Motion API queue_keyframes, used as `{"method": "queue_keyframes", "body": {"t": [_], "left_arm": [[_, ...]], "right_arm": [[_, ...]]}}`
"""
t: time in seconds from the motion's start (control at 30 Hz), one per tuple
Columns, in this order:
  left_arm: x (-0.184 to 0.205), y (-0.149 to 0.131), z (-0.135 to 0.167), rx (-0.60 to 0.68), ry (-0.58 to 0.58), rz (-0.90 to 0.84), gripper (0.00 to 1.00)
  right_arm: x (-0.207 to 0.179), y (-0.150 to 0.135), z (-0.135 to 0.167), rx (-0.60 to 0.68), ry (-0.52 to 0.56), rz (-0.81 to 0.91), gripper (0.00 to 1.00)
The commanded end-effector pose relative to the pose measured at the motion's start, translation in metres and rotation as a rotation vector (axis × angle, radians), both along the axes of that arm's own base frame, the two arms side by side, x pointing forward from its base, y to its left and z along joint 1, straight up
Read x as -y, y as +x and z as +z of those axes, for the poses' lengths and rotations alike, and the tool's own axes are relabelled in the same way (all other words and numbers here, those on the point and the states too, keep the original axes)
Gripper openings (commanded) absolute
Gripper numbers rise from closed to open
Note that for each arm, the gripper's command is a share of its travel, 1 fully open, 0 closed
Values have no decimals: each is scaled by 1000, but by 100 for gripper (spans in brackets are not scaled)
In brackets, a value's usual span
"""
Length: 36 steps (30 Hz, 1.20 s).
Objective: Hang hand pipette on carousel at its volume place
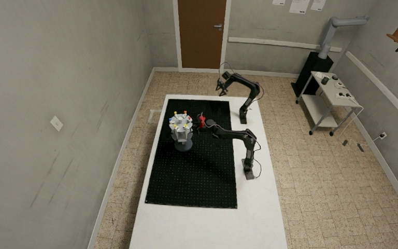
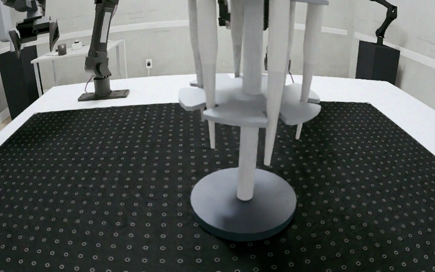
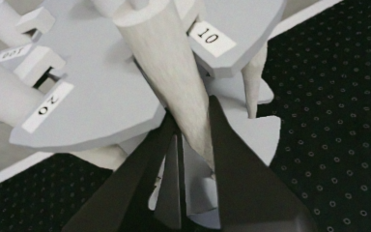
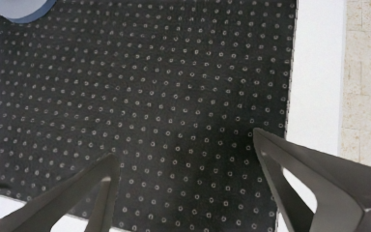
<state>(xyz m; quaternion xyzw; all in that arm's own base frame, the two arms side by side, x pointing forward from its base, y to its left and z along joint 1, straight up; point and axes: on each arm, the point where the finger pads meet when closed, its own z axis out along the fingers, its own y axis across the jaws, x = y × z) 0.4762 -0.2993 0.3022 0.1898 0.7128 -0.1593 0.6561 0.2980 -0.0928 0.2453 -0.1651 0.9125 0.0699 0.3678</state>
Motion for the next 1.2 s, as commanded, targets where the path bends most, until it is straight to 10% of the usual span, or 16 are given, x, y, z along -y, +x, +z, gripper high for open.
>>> {"method": "queue_keyframes", "body": {"t": [0.0, 1.17], "left_arm": [[-6, -3, 52, 82, -47, 0, 12], [-7, -3, 60, 103, -62, 2, 12]], "right_arm": [[3, 4, 7, 28, -5, 3, 100], [3, 4, 7, 28, -5, 3, 100]]}}
